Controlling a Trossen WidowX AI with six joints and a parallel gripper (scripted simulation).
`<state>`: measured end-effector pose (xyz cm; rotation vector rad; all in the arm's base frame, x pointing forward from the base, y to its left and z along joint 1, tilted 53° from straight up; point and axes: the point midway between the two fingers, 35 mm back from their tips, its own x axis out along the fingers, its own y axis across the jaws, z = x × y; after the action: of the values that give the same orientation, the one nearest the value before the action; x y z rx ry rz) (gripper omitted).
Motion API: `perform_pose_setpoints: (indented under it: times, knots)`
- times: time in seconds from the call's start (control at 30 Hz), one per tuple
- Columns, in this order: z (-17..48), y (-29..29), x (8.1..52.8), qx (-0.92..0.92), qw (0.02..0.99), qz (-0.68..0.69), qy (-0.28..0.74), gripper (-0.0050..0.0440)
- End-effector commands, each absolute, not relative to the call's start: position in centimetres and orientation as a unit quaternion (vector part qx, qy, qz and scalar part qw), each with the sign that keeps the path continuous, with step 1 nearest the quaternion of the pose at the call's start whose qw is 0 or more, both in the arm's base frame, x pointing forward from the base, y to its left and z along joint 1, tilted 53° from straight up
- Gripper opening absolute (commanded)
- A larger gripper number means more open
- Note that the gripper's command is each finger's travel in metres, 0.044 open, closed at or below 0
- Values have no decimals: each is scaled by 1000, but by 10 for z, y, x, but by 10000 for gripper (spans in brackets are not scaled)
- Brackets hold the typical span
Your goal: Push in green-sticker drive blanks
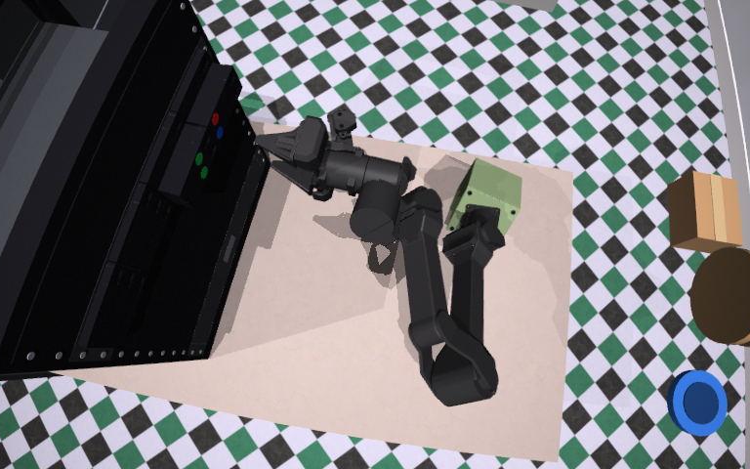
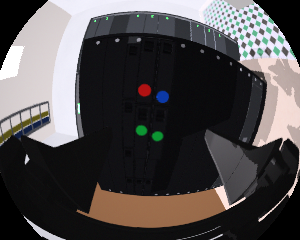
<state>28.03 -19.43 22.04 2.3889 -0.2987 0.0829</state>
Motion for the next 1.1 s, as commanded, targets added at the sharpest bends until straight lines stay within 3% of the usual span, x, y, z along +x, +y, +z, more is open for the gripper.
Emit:
perform_pose_setpoints:
  times: [0.0, 1.07]
  knots:
    - [221, -198, 278, 929, 349, 36, -119, 440]
    - [219, -200, 275, 936, 329, 38, -120, 440]
